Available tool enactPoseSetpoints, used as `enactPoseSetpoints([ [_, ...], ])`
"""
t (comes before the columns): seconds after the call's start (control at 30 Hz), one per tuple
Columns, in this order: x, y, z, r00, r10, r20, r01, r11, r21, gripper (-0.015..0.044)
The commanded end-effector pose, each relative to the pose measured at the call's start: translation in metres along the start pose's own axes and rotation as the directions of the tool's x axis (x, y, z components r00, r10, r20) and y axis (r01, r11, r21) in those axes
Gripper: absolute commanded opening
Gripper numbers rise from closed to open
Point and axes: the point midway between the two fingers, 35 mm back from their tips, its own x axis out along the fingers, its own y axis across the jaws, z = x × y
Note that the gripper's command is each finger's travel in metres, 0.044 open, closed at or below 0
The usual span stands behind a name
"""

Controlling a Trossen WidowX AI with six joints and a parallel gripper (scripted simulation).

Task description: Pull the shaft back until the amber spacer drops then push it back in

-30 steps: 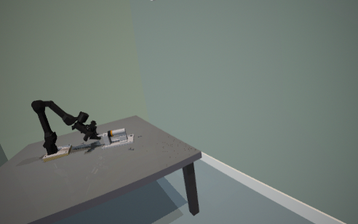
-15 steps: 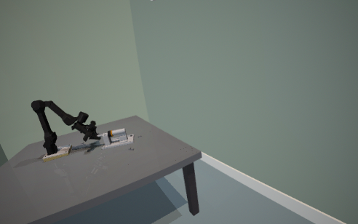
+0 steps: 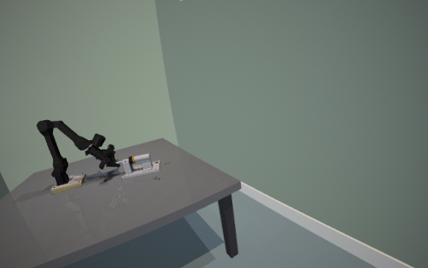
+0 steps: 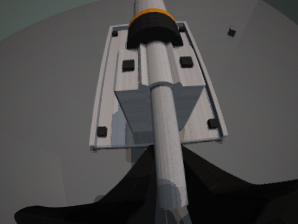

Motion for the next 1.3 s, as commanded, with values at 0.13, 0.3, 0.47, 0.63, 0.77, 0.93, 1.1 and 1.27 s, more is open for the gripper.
enactPoseSetpoints([
  [0.13,-0.0009,-0.0005,-0.0011,1.000,-0.003,-0.001,0.003,1.000,0.001,0.0000],
  [0.3,-0.0013,-0.0005,-0.0015,1.000,-0.003,-0.001,0.003,1.000,0.001,0.0000],
  [0.47,-0.0018,-0.0005,-0.0020,1.000,-0.003,-0.001,0.003,1.000,0.001,0.0000],
  [0.63,-0.0022,-0.0005,-0.0025,1.000,-0.003,-0.001,0.003,1.000,0.001,0.0000],
  [0.77,-0.0026,-0.0005,-0.0028,1.000,-0.003,-0.001,0.003,1.000,0.001,0.0000],
  [0.93,-0.0030,-0.0005,-0.0033,1.000,-0.003,-0.001,0.003,1.000,0.001,0.0000],
  [1.1,-0.0035,-0.0005,-0.0038,1.000,-0.003,-0.001,0.003,1.000,0.001,0.0000],
  [1.27,-0.0039,-0.0005,-0.0043,1.000,-0.003,-0.001,0.003,1.000,0.001,0.0000],
])
